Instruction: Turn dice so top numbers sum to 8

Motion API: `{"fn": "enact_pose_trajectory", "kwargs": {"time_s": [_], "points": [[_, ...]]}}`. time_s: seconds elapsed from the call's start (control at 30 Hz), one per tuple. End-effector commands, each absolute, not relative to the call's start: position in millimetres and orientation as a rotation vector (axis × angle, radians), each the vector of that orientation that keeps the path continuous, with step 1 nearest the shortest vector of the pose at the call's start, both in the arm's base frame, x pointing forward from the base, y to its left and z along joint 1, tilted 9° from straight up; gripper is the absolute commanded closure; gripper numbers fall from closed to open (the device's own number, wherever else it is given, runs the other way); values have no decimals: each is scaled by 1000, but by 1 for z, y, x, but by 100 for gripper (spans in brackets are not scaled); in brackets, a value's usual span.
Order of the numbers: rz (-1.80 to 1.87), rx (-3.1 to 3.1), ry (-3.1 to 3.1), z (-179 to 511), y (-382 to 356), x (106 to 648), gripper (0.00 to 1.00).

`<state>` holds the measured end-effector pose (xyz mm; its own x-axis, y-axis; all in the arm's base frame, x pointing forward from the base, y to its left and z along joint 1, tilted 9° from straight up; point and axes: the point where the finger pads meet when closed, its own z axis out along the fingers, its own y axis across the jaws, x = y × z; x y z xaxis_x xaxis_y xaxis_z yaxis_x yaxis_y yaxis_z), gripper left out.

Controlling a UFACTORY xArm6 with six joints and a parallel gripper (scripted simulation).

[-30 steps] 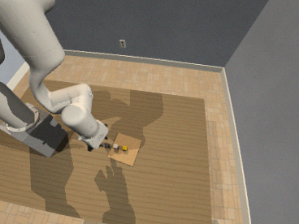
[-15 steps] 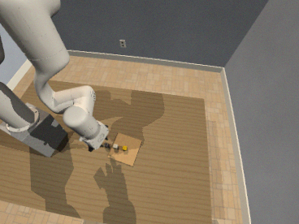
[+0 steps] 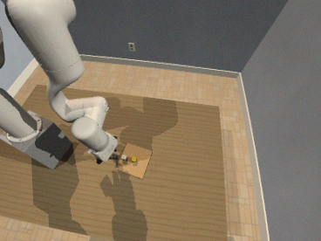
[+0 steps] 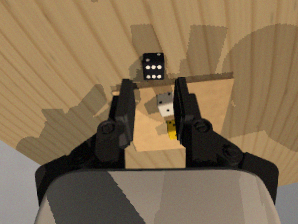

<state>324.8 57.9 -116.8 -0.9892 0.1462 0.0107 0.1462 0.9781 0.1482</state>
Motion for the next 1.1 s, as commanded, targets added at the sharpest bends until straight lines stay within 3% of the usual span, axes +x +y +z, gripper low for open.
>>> {"fn": "enact_pose_trajectory", "kwargs": {"time_s": [0.0, 1.07], "points": [[236, 231, 3118, -123, 59, 326, 64], [236, 231, 3118, -140, 61, 326, 64]]}}
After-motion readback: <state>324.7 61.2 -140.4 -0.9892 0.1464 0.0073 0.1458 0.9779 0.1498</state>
